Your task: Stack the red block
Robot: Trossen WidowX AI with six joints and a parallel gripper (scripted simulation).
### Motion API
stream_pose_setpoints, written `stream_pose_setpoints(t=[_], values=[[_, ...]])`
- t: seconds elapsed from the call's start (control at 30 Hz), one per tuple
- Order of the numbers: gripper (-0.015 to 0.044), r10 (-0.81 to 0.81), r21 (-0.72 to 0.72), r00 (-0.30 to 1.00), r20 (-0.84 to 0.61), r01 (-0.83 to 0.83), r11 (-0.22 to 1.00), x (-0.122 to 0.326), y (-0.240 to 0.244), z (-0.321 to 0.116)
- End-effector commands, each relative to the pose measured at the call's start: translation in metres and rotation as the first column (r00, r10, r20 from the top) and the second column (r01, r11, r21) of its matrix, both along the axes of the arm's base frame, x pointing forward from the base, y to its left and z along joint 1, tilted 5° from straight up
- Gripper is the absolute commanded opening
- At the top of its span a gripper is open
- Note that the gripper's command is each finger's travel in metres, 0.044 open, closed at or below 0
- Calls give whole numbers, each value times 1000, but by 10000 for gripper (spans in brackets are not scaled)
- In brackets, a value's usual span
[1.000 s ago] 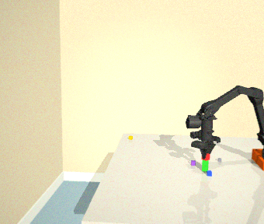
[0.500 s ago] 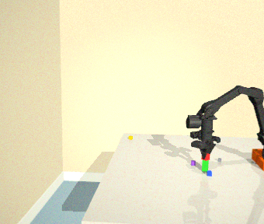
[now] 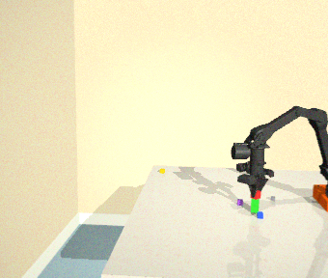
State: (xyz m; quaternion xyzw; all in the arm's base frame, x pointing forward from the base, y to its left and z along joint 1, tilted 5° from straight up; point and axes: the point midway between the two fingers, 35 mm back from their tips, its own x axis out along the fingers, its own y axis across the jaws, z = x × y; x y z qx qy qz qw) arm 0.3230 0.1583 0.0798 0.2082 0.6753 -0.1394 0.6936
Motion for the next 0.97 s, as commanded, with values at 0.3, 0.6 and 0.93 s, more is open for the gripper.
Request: stream_pose_setpoints(t=[0.3,0.6,0.93], values=[[440,0,0,1000,1,0,1000,0,0,0],[440,0,0,1000,1,0,1000,0,0,0],[440,0,0,1000,1,0,1000,0,0,0]])
